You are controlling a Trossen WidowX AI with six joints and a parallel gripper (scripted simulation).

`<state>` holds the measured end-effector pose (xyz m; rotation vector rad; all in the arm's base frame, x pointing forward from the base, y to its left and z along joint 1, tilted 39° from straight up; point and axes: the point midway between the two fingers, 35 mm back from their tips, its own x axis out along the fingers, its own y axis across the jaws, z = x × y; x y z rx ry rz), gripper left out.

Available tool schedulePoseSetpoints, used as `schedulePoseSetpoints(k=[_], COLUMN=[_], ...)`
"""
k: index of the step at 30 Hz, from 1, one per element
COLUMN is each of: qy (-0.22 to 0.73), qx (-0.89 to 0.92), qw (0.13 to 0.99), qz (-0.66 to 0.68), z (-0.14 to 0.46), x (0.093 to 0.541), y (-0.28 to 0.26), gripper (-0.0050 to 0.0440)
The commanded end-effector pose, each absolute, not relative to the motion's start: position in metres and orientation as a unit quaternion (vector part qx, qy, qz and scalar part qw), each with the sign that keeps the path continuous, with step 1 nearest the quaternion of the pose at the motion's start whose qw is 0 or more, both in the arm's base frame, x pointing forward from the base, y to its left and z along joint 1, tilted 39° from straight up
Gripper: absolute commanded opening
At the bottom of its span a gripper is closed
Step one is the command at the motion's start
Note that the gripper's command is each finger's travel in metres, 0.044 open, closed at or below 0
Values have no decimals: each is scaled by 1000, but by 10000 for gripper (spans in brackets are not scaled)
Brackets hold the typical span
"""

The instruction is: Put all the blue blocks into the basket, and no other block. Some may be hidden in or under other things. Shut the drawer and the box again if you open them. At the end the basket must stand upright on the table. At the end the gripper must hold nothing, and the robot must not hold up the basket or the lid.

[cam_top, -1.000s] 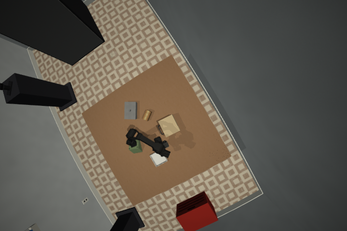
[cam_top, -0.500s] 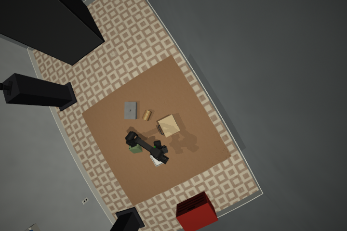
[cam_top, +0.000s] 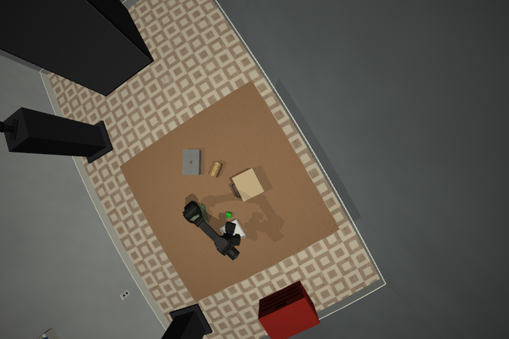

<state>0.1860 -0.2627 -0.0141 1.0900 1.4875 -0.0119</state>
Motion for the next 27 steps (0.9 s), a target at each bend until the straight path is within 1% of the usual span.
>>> schedulePoseSetpoints(k=[1,12,18,27], qy=[648,648,648,648], qx=[474,474,474,474], qw=[596,596,596,596], qz=[-8,-8,-8,-8], z=[-24,-81,-81,-100], x=[186,198,198,202], y=[-257,-213,-213,-198], gripper=[0,0,0,0])
